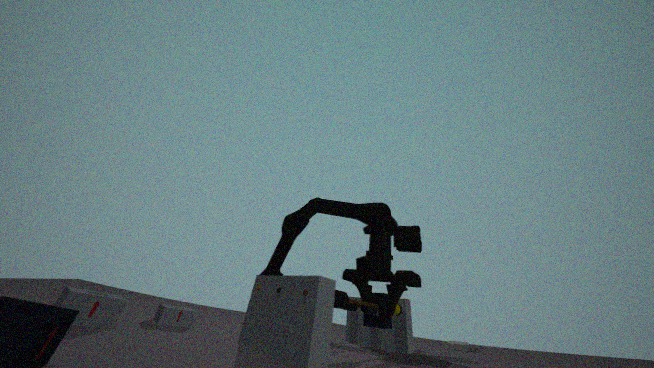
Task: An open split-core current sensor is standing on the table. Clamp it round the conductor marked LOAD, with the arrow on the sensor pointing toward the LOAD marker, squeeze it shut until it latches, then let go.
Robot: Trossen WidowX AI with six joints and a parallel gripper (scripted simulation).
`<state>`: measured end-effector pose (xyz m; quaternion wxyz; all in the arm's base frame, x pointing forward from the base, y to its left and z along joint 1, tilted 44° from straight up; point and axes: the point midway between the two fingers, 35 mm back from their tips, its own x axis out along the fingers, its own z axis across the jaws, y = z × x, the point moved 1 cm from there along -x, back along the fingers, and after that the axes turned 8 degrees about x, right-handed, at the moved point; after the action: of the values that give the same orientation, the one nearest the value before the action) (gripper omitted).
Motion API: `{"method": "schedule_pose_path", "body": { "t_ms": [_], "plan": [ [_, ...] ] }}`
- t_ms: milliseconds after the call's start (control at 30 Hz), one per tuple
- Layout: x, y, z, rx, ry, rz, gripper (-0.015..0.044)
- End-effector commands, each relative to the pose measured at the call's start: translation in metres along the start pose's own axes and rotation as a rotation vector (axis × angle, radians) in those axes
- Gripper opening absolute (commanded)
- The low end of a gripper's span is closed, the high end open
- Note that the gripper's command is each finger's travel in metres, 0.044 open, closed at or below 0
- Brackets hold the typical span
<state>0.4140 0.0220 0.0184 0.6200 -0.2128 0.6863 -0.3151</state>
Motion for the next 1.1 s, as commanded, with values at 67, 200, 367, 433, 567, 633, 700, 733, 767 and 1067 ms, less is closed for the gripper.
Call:
{"method": "schedule_pose_path", "body": {
  "t_ms": [67,200,367,433,567,633,700,733,767,1067],
  "plan": [
    [0.0007,0.0001,0.0024,0.008,0.011,0.000,0.0000],
    [0.0042,0.0001,0.0023,0.006,0.010,0.000,0.0000],
    [0.0004,0.0003,0.0003,-0.001,0.010,-0.001,0.0105],
    [0.0004,0.0003,0.0003,-0.001,0.010,-0.001,0.0157],
    [0.0004,0.0003,0.0003,-0.001,0.010,-0.001,0.0263],
    [0.0004,0.0003,0.0003,-0.001,0.010,-0.001,0.0268],
    [0.0004,0.0003,0.0003,-0.001,0.010,-0.001,0.0268],
    [0.0004,0.0003,0.0003,-0.001,0.010,-0.001,0.0268],
    [0.0004,0.0003,0.0003,-0.001,0.010,-0.001,0.0268],
    [0.0004,0.0003,0.0003,-0.001,0.010,-0.001,0.0268]
  ]
}}
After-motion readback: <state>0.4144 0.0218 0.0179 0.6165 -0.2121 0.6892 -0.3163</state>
